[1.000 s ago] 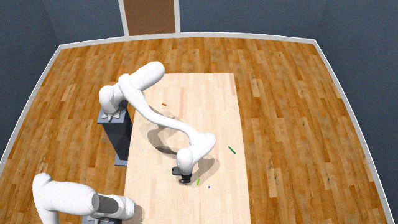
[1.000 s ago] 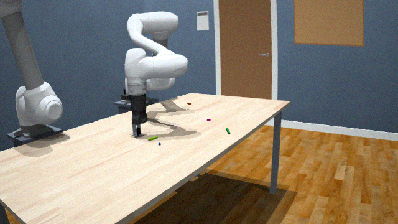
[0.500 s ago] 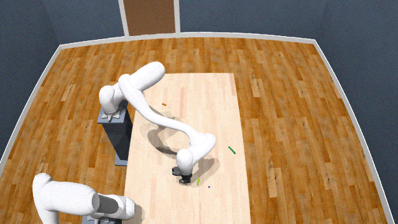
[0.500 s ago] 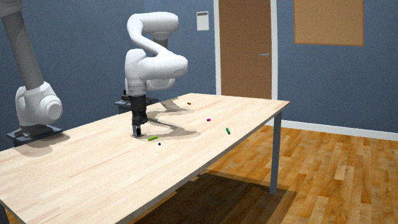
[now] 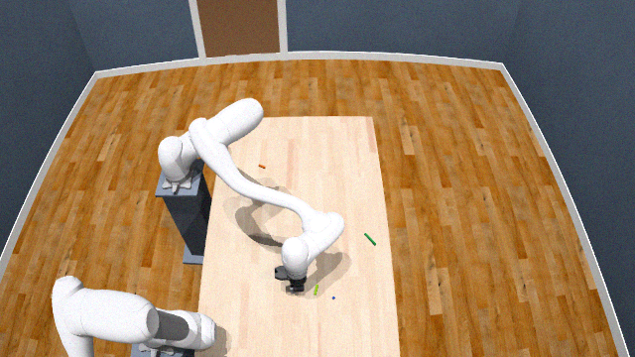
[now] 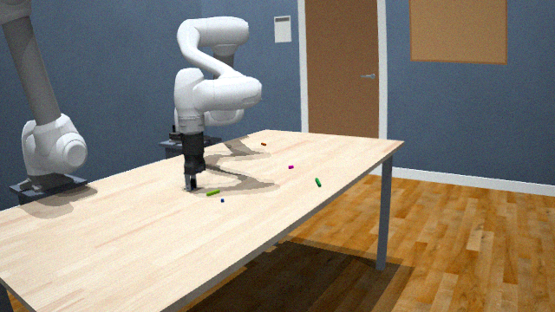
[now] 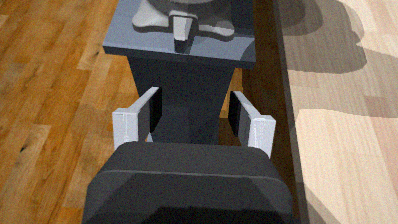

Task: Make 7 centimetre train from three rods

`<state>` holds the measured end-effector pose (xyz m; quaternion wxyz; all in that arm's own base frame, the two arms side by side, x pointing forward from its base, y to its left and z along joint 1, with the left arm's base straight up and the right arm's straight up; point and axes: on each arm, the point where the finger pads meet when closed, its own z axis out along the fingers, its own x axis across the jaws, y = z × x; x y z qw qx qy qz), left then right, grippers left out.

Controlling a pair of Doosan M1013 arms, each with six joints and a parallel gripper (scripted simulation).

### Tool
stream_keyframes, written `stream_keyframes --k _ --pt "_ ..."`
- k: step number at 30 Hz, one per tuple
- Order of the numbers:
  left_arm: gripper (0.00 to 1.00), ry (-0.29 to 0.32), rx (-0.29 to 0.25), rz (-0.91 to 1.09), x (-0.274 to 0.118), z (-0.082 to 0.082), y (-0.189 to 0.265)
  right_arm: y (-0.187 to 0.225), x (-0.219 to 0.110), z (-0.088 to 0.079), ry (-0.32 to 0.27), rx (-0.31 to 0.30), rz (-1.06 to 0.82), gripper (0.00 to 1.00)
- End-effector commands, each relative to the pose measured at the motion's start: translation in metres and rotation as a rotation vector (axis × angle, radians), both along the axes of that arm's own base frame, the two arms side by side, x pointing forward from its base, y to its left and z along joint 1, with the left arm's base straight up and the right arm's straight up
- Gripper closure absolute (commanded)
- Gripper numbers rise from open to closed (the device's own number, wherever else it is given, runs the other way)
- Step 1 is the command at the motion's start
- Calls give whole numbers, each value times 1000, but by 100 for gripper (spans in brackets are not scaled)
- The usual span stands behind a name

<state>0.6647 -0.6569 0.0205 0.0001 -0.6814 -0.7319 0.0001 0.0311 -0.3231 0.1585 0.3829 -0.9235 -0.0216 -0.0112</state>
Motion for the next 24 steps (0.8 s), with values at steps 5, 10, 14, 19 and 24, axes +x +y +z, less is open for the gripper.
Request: stream_keyframes --k 5,10,14,19,24 --pt "46 -2 -1 0 0 1 0 0 0 0 0 -1 0 0" --pt "46 -2 -1 0 0 1 0 0 0 0 0 -1 0 0" --pt "46 -2 -1 0 0 1 0 0 0 0 0 -1 0 0" --pt "76 -2 -1 0 0 1 0 0 0 0 0 -1 0 0" --pt "76 -2 -1 0 0 1 0 0 0 0 0 -1 0 0"
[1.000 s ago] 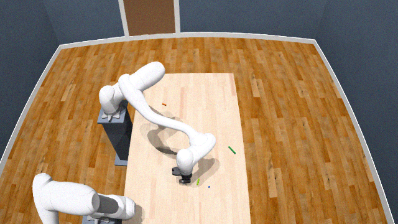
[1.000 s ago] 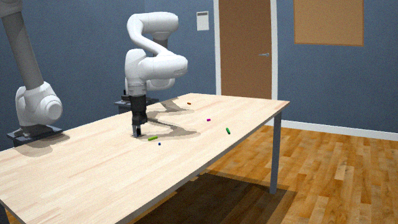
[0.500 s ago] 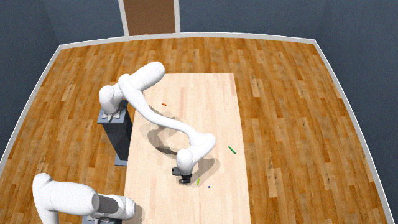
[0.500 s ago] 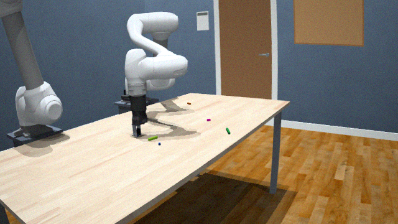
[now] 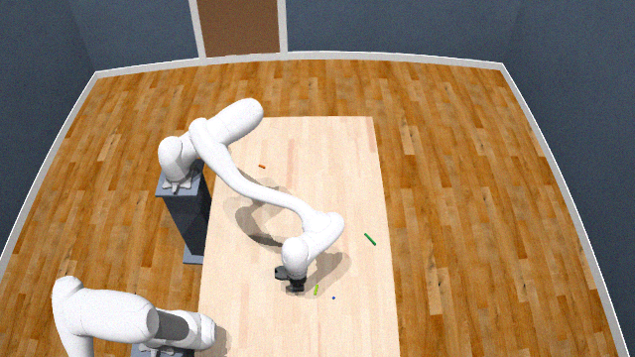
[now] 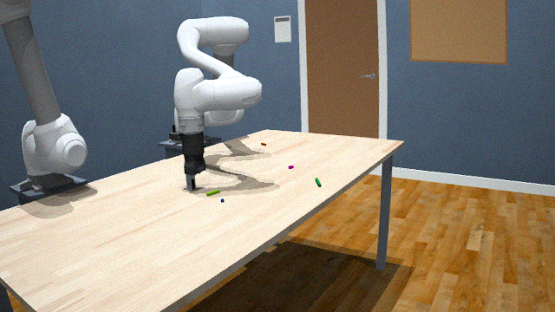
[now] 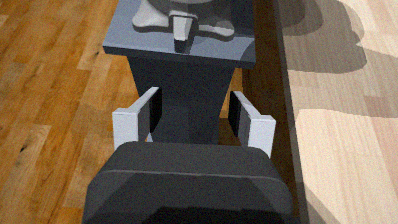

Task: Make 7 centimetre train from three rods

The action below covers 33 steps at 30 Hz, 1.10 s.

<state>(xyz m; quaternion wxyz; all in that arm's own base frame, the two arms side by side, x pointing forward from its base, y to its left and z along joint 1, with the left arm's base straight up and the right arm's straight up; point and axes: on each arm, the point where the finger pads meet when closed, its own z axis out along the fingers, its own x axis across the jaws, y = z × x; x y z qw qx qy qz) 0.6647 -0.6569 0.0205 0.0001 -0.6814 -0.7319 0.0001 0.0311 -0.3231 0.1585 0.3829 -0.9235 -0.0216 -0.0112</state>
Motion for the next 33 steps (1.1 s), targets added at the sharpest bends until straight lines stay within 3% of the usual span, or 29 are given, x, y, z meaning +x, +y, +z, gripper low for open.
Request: stream_keyframes --k 1,26,30,33 --pt "76 -2 -1 0 0 1 0 0 0 0 0 -1 0 0" --pt "76 -2 -1 0 0 2 0 0 0 0 0 -1 0 0" --pt "76 -2 -1 0 0 11 0 0 0 0 0 -1 0 0" --pt "76 -2 -1 0 0 29 0 0 0 0 0 -1 0 0"
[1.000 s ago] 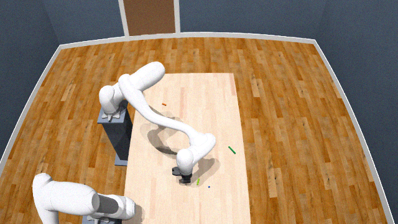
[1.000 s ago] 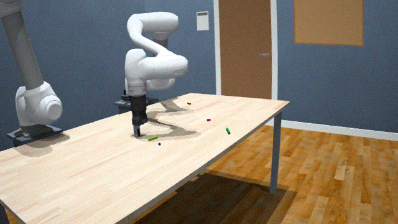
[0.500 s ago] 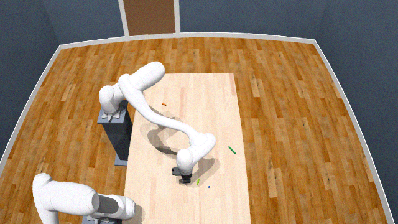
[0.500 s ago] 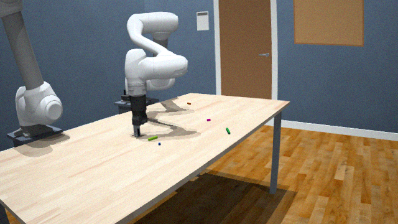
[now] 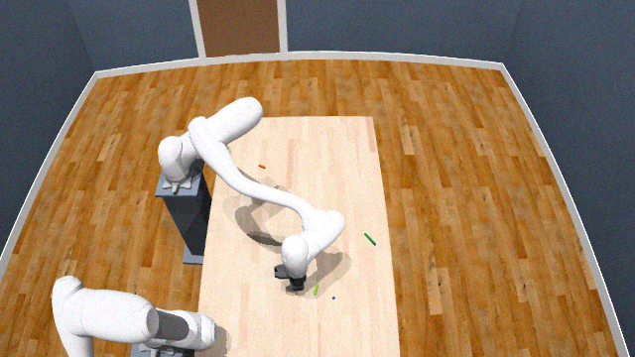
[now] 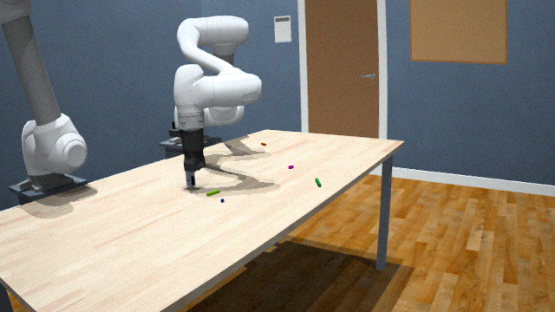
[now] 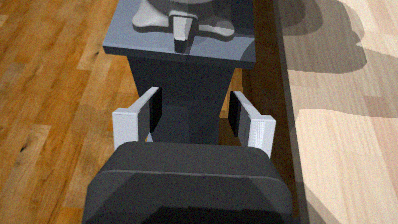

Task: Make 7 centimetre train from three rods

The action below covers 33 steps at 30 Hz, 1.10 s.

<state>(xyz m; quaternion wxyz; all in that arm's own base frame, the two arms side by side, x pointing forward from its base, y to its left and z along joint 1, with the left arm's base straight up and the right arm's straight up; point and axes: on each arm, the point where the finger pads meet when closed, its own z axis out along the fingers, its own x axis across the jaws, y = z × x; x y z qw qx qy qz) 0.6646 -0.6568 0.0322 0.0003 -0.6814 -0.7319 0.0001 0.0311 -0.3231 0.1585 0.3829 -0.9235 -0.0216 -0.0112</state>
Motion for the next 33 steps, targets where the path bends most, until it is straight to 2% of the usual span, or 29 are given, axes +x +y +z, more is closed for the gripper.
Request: stream_keyframes --k 1,2,4,9,13,27,33 --pt "76 -2 -1 0 0 24 0 0 0 0 0 -1 0 0" --pt "76 -2 -1 0 0 32 0 0 0 0 0 -1 0 0" --pt "76 -2 -1 0 0 32 0 0 0 0 0 -1 0 0" --pt "76 -2 -1 0 0 69 0 0 0 0 0 -1 0 0" --pt "76 -2 -1 0 0 86 0 0 0 0 0 -1 0 0" --pt "76 -2 -1 0 0 90 2 0 0 0 0 -1 0 0" --pt "76 -2 -1 14 -1 102 61 0 0 0 0 -1 0 0"
